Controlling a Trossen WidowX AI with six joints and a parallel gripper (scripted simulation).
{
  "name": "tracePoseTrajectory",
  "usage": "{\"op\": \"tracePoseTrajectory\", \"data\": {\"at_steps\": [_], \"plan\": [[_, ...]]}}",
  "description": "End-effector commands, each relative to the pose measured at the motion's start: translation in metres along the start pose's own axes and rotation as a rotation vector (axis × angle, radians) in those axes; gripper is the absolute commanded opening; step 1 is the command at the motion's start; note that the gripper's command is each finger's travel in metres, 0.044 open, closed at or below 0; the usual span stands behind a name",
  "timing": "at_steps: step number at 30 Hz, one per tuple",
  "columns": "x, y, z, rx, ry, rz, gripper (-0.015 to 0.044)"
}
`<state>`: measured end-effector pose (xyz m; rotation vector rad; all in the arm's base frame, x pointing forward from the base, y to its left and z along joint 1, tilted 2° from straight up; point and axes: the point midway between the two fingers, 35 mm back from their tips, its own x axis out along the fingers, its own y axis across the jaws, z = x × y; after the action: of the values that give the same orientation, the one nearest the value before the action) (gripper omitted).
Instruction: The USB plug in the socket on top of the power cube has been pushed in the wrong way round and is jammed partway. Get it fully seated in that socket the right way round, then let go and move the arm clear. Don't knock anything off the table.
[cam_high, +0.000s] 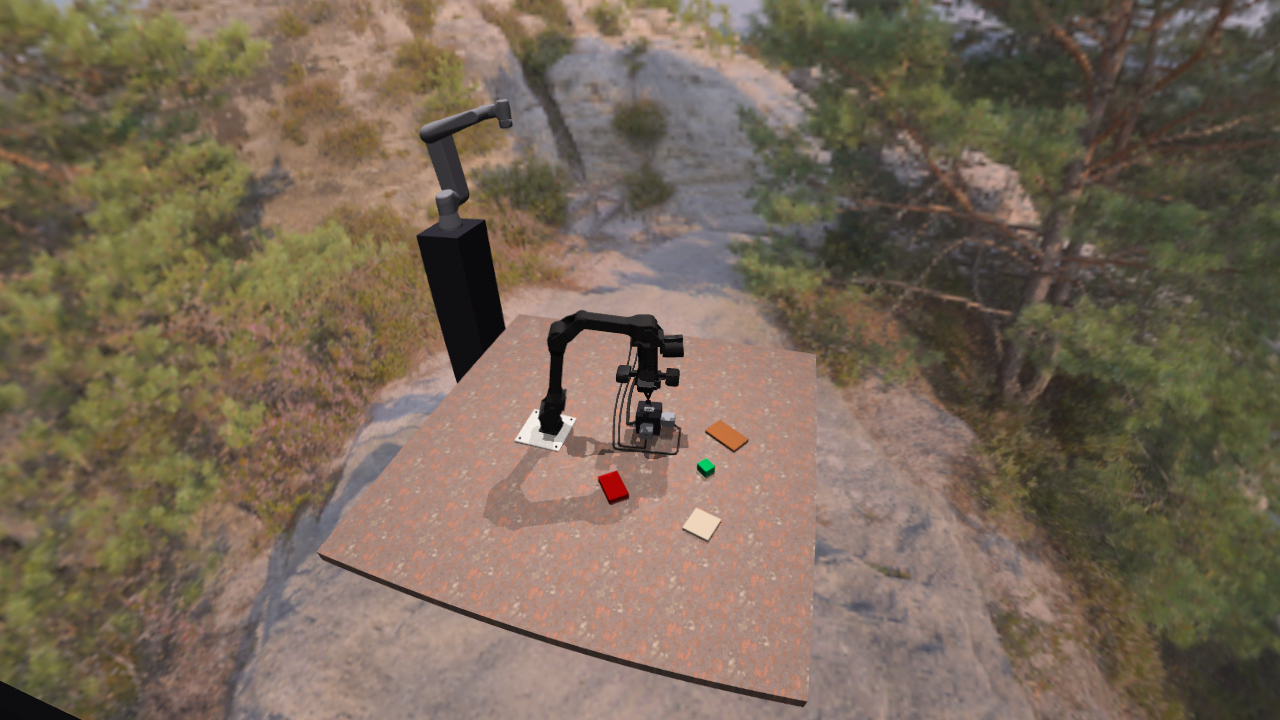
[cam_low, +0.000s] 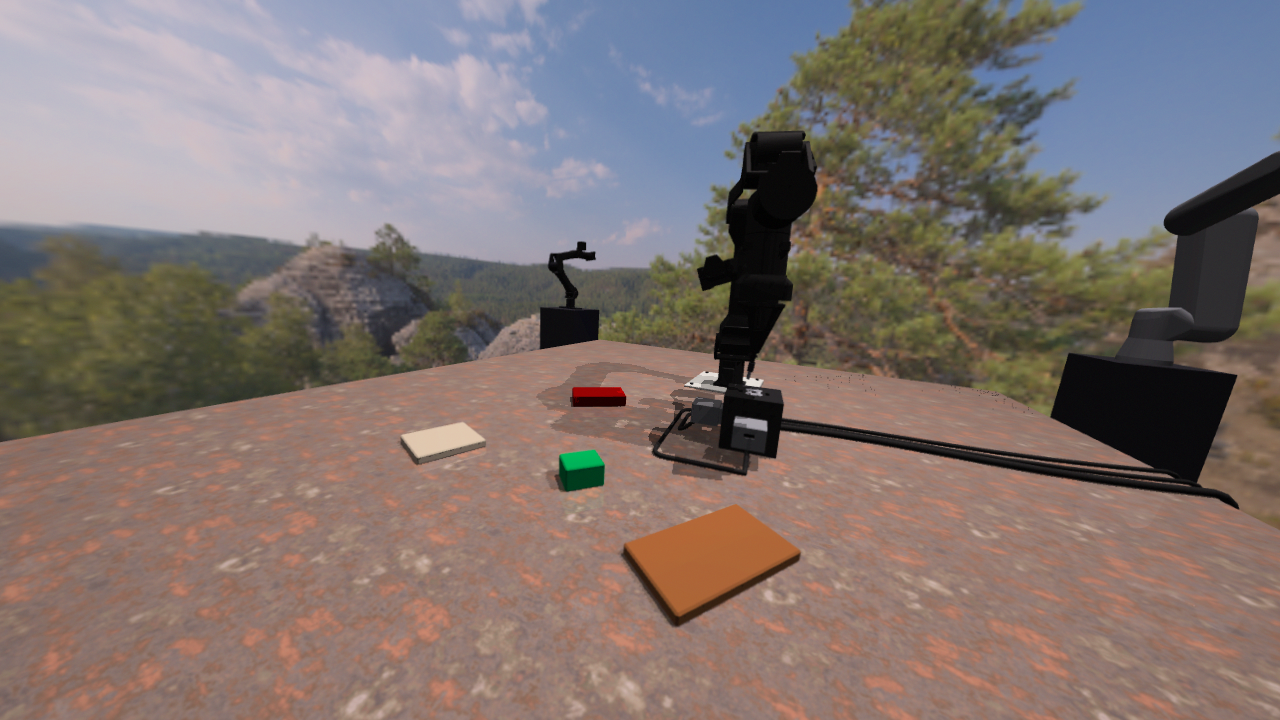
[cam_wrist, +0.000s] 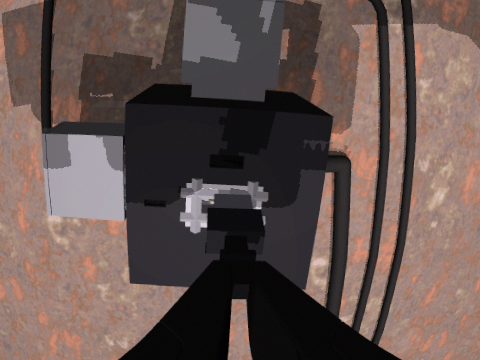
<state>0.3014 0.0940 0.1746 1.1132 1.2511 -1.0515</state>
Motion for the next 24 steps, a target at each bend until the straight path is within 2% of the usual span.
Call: {"op": "tracePoseTrajectory", "data": {"at_steps": [1,24], "plan": [[0.0004,0.0004,-0.0009,0.001,0.008,0.002,0.0000],[0.0031,0.0007,-0.0020,0.006,0.023,0.002,0.0000]]}}
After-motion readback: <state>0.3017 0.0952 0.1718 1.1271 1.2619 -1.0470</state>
